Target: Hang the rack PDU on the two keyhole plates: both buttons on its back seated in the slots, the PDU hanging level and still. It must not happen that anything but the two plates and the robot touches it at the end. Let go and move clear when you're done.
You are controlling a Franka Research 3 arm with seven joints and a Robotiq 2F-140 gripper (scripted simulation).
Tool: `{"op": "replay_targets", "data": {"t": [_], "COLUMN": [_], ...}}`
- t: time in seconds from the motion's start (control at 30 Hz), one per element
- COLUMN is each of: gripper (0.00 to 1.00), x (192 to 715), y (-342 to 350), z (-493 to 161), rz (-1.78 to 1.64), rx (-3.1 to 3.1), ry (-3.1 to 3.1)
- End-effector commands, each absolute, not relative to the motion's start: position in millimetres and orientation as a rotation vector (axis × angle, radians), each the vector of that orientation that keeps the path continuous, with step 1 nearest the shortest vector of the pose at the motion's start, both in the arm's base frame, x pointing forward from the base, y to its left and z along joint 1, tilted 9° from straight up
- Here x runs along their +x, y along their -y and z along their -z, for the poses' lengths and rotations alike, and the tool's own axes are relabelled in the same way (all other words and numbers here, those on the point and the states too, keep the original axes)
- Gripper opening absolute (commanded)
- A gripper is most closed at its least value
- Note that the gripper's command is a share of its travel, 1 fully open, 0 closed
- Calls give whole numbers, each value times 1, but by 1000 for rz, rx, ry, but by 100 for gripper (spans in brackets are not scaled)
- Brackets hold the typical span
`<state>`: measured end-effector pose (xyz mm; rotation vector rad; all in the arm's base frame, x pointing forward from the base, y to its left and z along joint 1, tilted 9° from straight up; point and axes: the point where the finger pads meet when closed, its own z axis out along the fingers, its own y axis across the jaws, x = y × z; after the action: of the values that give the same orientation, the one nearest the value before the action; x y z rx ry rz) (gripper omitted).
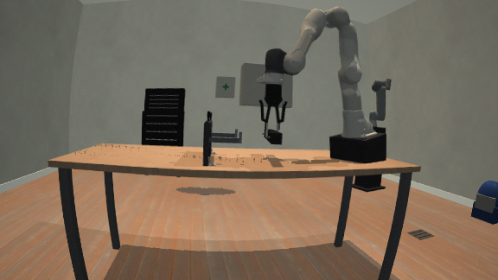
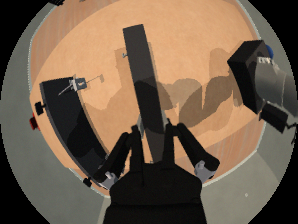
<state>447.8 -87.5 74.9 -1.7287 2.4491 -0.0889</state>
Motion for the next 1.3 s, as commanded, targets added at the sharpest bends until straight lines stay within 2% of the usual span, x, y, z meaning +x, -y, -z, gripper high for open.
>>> {"op": "replay_targets", "data": {"t": [0.0,0.67,1.27], "gripper": [0,0,0], "x": [448,452,524], "y": [88,88,100], "z": [-76,-77,-89], "rz": [87,95,95], "rx": [-1733,-1823,-1826], "ry": [-2444,-2378,-2376]}}
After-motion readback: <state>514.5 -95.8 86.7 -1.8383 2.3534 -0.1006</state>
